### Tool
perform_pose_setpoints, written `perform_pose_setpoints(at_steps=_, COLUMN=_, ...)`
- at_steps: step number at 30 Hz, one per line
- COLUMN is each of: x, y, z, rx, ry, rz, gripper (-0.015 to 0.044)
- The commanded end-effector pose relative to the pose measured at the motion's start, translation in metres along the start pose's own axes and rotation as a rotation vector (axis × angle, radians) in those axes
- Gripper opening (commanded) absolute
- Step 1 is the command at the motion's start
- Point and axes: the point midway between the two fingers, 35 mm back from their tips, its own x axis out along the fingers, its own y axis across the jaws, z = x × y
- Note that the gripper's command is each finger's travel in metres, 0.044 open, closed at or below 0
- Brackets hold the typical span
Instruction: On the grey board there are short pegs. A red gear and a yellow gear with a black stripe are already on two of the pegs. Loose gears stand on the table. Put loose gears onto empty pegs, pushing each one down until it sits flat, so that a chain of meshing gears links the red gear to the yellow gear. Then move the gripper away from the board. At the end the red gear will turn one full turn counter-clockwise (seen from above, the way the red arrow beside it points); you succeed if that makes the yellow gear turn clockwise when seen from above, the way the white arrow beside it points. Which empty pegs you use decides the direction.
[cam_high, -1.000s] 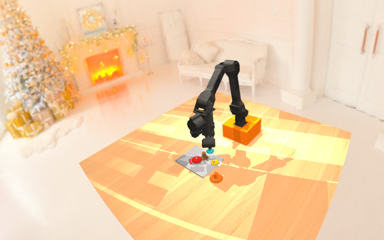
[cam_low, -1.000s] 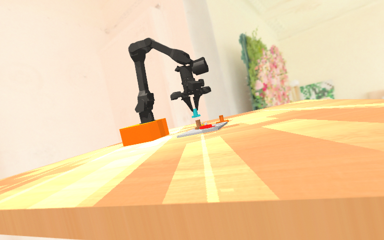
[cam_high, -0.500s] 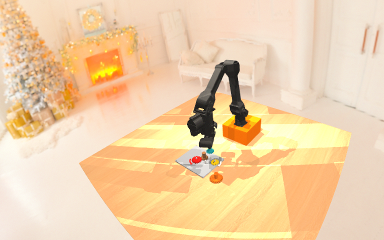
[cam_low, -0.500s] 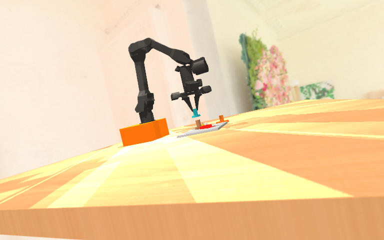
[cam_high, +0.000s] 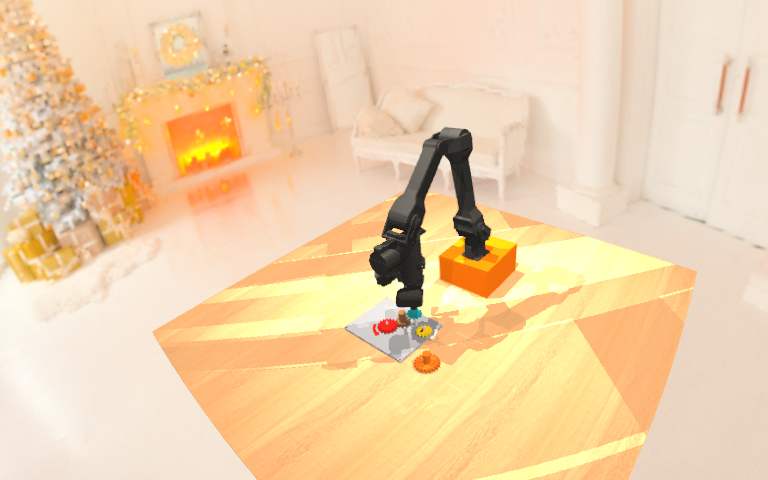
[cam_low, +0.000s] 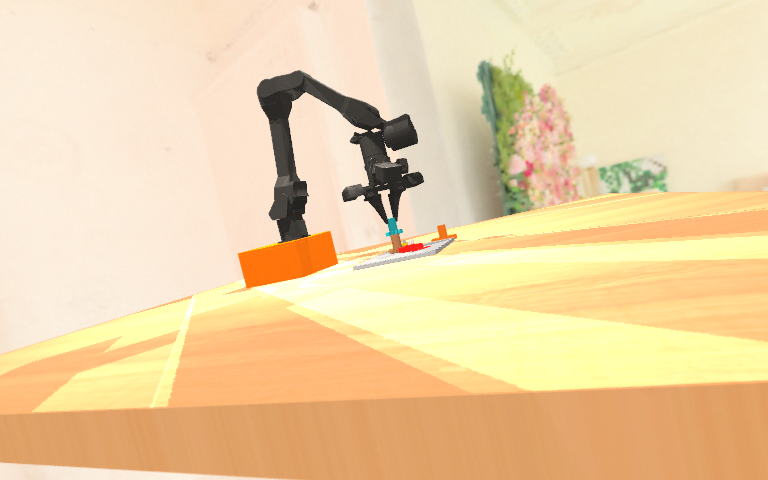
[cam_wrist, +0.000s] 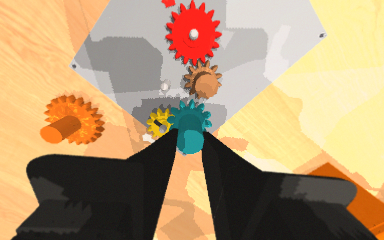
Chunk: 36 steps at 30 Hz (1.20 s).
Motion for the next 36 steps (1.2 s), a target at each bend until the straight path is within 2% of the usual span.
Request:
perform_pose_setpoints(at_steps=1, x=0.009, y=-0.001, z=-0.001, rx=0.015, ry=0.009, rz=-0.008, gripper=0.0)
perform_pose_setpoints(at_steps=21, x=0.033, y=-0.002, z=-0.002, rx=0.432, ry=0.007, rz=-0.01, gripper=0.0)
perform_pose_setpoints(at_steps=27, x=0.032, y=-0.001, z=-0.001, rx=0.371, ry=0.008, rz=-0.009, gripper=0.0)
perform_pose_setpoints(at_steps=36, x=0.032, y=-0.001, z=-0.002, rx=0.128, ry=0.009, rz=-0.008, gripper=0.0)
